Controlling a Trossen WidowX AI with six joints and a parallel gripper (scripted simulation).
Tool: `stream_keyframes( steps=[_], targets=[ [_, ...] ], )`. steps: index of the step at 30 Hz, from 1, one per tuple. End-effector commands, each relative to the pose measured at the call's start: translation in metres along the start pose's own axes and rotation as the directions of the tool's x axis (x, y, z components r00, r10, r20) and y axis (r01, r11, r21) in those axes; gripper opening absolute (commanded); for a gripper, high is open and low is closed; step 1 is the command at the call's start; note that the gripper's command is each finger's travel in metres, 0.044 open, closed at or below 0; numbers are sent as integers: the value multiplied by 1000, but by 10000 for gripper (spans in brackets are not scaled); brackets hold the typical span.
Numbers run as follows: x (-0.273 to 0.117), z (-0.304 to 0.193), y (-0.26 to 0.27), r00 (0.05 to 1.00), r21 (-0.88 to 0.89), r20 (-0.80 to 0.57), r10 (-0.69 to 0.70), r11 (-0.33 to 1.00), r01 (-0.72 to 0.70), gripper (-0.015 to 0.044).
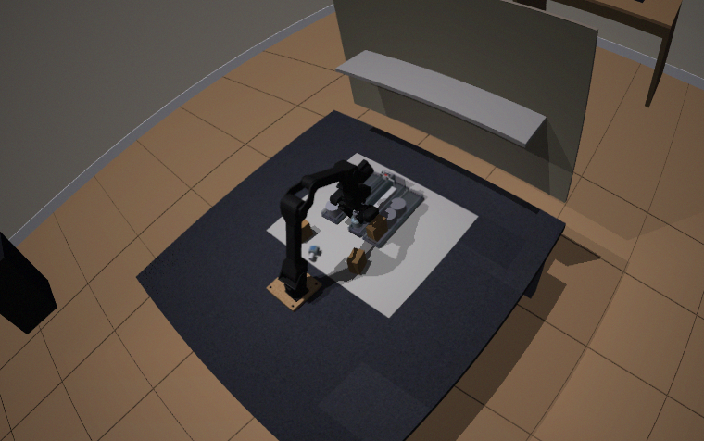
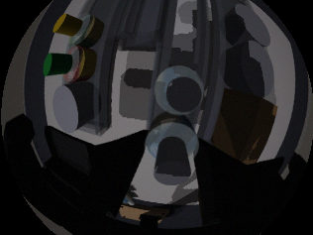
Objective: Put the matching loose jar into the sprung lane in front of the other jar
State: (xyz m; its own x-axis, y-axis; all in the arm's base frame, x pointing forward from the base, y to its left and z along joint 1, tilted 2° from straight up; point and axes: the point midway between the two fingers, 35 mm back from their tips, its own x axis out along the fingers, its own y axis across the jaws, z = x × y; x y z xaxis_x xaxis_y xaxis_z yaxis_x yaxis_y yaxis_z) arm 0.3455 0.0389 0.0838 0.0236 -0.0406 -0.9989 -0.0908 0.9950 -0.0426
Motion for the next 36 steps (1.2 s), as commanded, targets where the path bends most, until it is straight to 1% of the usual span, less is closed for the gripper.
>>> stream_keyframes(
  steps=[1, 36],
  targets=[
    [0, 5, 1, 1000, -3, 20, 6, 1000, -6, 0],
    [13, 5, 1, 1000, -3, 20, 6, 1000, -6, 0]
  ],
)
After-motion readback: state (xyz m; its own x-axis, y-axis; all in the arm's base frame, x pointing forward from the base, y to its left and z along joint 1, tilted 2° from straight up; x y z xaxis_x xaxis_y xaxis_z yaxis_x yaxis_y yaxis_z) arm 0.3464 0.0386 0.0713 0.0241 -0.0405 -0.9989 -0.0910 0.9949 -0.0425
